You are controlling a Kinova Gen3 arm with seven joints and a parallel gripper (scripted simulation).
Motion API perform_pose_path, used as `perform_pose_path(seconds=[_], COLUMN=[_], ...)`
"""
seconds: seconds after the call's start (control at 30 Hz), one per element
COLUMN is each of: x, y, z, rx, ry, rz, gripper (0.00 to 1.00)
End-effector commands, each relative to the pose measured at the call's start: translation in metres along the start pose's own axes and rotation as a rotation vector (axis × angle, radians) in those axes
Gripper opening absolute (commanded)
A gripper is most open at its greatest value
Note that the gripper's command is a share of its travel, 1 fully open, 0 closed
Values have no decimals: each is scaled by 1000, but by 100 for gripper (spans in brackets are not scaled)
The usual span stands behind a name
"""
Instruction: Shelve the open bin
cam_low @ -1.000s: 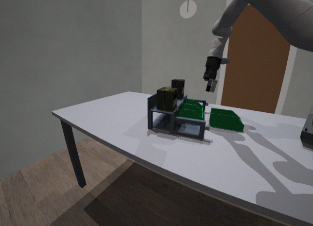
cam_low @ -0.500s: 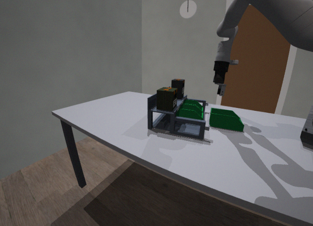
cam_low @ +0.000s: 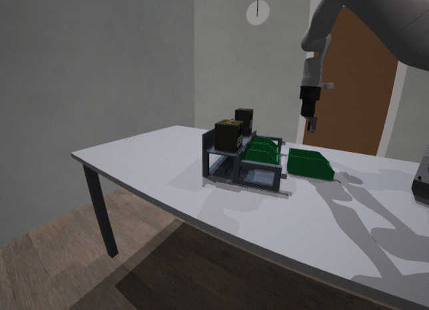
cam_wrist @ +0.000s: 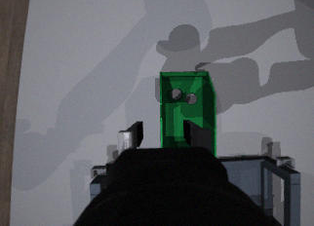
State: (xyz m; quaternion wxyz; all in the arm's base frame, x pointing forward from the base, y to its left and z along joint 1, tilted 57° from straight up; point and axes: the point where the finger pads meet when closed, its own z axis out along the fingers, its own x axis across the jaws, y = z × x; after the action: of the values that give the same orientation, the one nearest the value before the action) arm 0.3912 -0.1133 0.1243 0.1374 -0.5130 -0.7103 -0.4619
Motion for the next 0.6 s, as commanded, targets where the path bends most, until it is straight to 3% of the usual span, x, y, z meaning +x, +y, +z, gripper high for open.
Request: perform_pose_path(seconds=[0.0, 0.43, 0.47, 0.57], x=[0, 0, 0, 0], y=[-2, -6, -6, -6], z=[-1, 0, 0, 0], rx=[5, 10, 10, 10], ry=[-7, -14, -14, -14], rz=[9, 20, 20, 20], gripper=[100, 100, 0, 0])
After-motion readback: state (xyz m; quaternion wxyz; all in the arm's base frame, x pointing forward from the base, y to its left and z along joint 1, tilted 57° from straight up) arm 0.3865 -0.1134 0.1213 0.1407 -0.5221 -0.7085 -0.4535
